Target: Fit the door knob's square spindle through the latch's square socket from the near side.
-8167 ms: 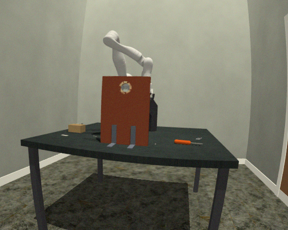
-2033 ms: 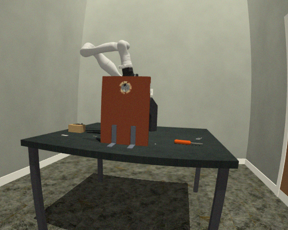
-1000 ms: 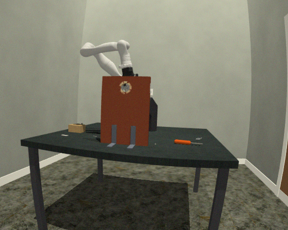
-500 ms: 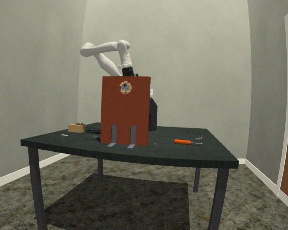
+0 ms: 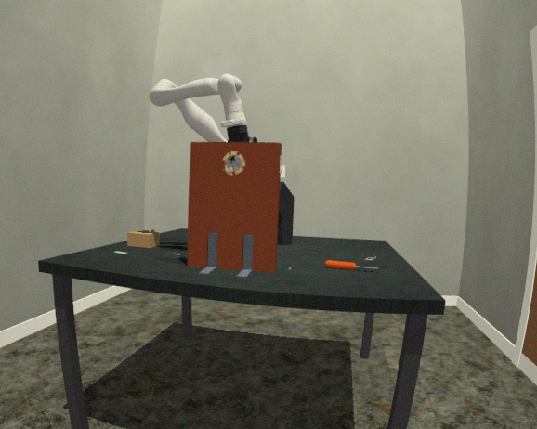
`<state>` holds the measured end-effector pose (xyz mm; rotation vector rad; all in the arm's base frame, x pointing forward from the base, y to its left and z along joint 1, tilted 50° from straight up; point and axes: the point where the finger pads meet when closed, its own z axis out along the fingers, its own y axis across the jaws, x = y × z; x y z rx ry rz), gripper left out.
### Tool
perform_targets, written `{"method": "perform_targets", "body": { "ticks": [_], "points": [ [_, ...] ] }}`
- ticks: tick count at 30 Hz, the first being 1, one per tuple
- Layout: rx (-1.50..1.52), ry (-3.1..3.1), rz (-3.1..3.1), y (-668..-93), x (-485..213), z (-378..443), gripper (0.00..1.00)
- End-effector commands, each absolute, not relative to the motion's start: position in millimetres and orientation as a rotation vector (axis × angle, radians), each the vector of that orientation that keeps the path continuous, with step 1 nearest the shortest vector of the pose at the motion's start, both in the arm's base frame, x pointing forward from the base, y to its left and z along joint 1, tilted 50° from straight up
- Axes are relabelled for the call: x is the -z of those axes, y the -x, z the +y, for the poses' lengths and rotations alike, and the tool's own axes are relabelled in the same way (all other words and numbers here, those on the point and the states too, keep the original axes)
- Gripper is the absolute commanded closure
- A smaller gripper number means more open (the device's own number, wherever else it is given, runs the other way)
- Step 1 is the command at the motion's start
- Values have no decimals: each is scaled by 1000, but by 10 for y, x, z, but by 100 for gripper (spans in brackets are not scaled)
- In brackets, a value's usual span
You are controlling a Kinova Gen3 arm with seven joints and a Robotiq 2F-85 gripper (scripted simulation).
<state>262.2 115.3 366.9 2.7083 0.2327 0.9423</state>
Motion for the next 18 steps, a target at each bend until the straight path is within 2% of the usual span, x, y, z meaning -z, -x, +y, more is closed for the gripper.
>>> {"method": "perform_targets", "body": {
  "ticks": [1,18],
  "points": [
    [-943,-2709,234,-2620,-3671,1157,37],
    [-943,-2709,234,-2655,-3701,1169,37]
  ]
}}
